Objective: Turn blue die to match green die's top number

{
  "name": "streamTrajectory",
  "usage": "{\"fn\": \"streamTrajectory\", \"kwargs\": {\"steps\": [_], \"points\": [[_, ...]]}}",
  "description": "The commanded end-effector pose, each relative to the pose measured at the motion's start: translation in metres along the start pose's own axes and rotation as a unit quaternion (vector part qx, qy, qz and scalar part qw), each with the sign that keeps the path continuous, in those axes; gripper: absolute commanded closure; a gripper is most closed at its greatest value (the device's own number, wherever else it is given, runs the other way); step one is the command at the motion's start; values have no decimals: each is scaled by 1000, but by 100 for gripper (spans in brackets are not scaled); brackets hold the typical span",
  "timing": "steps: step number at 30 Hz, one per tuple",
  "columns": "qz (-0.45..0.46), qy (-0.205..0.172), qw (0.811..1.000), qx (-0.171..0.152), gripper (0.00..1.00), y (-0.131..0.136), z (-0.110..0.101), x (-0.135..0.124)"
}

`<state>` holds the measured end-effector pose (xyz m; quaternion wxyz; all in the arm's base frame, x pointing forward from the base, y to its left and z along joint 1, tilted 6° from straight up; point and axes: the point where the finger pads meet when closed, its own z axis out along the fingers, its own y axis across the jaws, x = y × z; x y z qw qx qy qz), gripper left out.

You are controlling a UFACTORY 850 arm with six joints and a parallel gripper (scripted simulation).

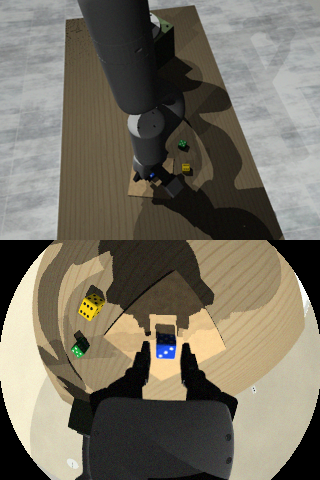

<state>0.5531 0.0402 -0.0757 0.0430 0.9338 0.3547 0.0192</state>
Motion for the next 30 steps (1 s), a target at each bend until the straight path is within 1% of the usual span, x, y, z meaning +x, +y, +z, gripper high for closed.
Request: {"fn": "streamTrajectory", "kwargs": {"steps": [1, 14, 30], "points": [[0, 1, 1000, -1, 58, 1, 7, 1], [0, 1, 1000, -1, 58, 1, 23, 1], [0, 1, 1000, -1, 58, 1, 24, 1]]}}
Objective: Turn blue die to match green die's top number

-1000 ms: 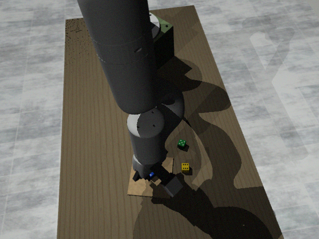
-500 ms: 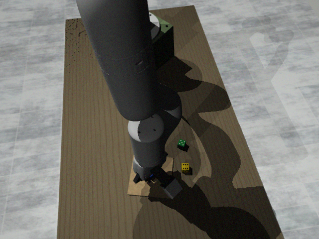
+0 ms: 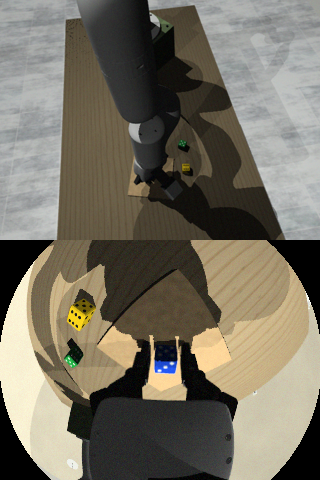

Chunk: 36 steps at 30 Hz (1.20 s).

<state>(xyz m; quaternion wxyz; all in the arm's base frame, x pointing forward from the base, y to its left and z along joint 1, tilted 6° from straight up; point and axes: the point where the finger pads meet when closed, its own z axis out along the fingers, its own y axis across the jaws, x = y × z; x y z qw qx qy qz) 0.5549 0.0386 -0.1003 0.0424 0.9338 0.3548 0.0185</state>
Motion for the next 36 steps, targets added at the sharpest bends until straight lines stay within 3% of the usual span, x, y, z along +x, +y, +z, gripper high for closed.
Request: {"fn": "streamTrajectory", "kwargs": {"steps": [1, 26, 27, 36], "points": [[0, 1, 1000, -2, 58, 0, -1, 1], [0, 1, 1000, -2, 58, 0, -1, 1], [0, 1, 1000, -2, 79, 0, -1, 1], [0, 1, 1000, -2, 79, 0, -1, 1]]}}
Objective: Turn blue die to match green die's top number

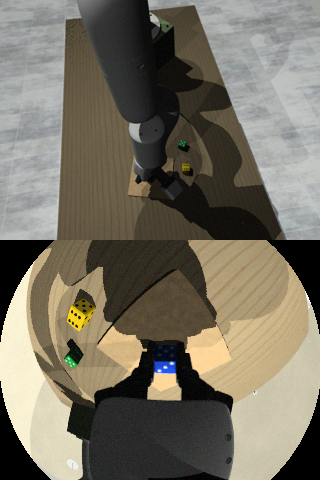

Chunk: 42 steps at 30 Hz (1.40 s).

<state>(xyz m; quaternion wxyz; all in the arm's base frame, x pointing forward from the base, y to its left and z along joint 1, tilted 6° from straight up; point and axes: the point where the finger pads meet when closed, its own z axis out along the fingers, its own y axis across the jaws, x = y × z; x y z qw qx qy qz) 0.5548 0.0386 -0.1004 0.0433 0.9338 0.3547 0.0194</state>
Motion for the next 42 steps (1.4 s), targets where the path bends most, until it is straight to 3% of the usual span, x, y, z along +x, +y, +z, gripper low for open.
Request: {"fn": "streamTrajectory", "kwargs": {"steps": [1, 28, 32, 39, 42], "points": [[0, 1, 1000, 0, 79, 1, -1, 1], [0, 1, 1000, -1, 79, 1, -3, 1], [0, 1, 1000, -1, 79, 1, -15, 1], [0, 1, 1000, -1, 79, 0, -61, 1], [0, 1, 1000, -1, 79, 0, -69, 1]]}}
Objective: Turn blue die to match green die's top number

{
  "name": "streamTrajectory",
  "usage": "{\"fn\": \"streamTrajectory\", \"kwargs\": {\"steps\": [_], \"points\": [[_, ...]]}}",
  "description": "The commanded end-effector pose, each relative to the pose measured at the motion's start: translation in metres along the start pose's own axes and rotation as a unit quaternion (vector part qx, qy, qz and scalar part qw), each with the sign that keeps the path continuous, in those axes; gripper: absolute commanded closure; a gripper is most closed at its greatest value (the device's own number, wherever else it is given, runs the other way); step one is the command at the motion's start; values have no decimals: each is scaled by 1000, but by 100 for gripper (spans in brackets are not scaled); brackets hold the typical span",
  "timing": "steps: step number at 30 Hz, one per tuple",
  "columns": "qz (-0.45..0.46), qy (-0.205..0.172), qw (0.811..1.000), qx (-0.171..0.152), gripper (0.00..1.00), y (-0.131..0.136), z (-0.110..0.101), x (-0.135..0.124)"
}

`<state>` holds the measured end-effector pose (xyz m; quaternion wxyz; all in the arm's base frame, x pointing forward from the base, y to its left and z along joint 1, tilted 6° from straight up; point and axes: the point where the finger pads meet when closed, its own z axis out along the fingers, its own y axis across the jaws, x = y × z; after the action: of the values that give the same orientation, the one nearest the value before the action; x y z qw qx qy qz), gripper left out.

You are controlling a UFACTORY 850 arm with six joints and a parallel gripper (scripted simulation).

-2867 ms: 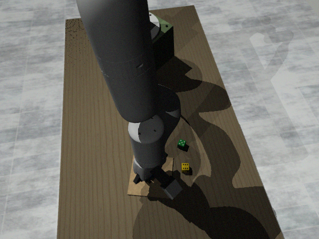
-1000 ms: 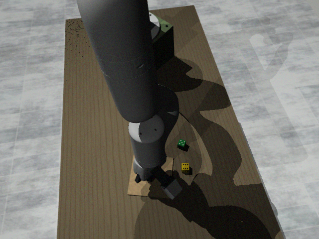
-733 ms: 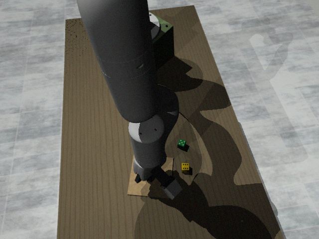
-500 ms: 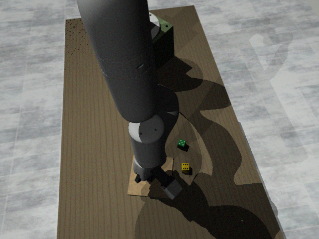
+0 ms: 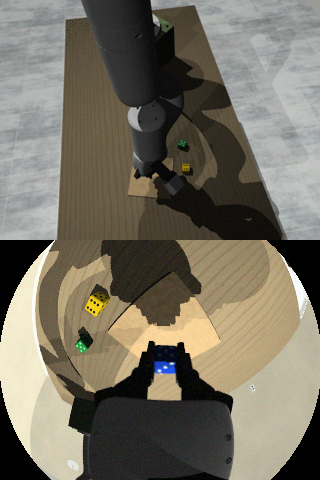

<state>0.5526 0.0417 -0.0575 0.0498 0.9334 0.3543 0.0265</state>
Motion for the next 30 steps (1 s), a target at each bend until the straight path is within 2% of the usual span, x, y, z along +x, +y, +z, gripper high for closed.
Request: {"fn": "streamTrajectory", "kwargs": {"steps": [1, 4, 7, 17, 26, 30], "points": [[0, -4, 1000, 8, 79, 1, -34, 0], [0, -4, 1000, 8, 79, 1, -51, 0], [0, -4, 1000, 8, 79, 1, -57, 0], [0, -4, 1000, 8, 79, 1, -57, 1], [61, -4, 998, 9, 79, 4, -46, 8], [61, 10, 998, 8, 79, 5, -46, 8]]}}
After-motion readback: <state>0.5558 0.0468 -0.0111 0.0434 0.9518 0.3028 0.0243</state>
